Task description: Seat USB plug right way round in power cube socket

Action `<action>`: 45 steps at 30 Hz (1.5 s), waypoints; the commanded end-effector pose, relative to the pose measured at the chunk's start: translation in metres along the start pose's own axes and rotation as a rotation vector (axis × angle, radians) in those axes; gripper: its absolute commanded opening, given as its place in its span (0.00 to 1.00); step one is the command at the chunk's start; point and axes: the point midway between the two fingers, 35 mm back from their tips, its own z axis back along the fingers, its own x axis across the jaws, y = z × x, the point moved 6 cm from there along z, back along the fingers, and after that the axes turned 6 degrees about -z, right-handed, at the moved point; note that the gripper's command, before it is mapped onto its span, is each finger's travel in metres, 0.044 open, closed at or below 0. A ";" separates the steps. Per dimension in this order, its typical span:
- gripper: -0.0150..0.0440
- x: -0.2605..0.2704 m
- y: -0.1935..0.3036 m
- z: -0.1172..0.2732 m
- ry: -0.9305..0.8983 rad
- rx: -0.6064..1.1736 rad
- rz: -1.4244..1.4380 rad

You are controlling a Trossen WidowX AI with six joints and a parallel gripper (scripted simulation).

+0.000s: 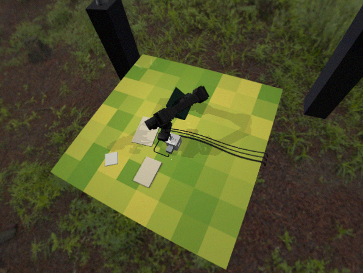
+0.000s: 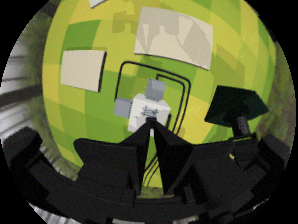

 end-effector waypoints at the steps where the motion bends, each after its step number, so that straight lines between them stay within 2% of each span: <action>1: 0.25 0.000 0.000 0.000 0.001 0.000 0.103; 45: 0.25 0.000 0.000 0.000 0.001 0.000 1.254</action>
